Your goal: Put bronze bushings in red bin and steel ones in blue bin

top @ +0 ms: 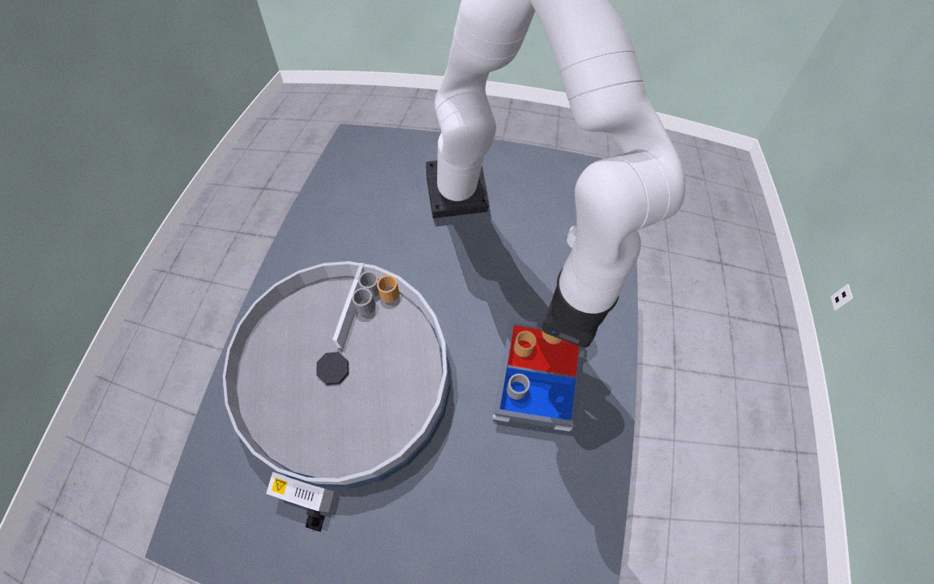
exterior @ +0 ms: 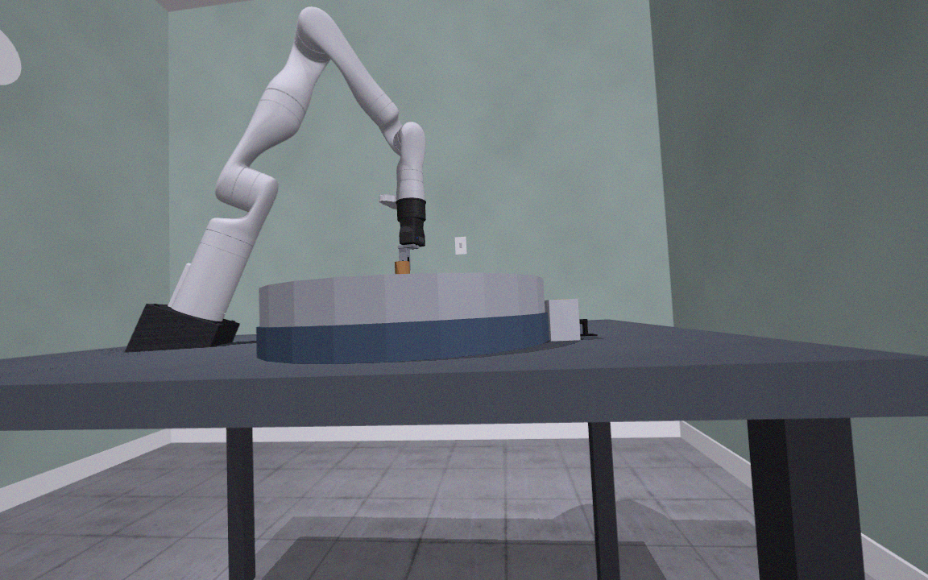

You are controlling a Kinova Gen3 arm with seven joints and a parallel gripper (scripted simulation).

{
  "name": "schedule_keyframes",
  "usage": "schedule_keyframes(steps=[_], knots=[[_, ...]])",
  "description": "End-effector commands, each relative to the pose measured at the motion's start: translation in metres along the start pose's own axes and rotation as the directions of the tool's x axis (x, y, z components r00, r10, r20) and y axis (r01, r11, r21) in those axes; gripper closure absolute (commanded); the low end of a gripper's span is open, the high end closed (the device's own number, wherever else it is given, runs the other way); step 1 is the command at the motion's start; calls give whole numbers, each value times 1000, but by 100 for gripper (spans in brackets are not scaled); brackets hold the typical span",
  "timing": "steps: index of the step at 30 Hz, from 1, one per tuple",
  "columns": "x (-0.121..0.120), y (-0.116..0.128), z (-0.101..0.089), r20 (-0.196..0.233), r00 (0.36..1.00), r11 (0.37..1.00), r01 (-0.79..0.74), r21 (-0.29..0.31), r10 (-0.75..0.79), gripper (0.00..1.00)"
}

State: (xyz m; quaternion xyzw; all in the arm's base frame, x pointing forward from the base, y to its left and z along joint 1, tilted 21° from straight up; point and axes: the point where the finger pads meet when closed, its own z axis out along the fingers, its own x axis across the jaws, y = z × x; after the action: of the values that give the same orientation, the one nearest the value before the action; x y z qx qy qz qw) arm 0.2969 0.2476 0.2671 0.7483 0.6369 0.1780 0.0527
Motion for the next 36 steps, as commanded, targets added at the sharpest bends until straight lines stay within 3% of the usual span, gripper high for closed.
schedule_keyframes(steps=[1, 7, 10, 17, 20, 25, 36], knots=[[0, 0, 0, 0, 1000, 1000, 0, -1, 0, 100], [0, 0, 29, -1, 1000, 1000, 0, -1, 0, 100], [0, 0, 29, -1, 1000, 1000, 0, -1, 0, 100], [0, 0, 59, -1, 1000, 1000, 0, -1, 0, 100], [0, 0, 59, -1, 1000, 1000, 0, -1, 0, 100], [0, 0, 88, 0, 1000, 1000, 0, -1, 0, 100], [0, 0, 88, 0, 1000, 1000, 0, -1, 0, 100]])
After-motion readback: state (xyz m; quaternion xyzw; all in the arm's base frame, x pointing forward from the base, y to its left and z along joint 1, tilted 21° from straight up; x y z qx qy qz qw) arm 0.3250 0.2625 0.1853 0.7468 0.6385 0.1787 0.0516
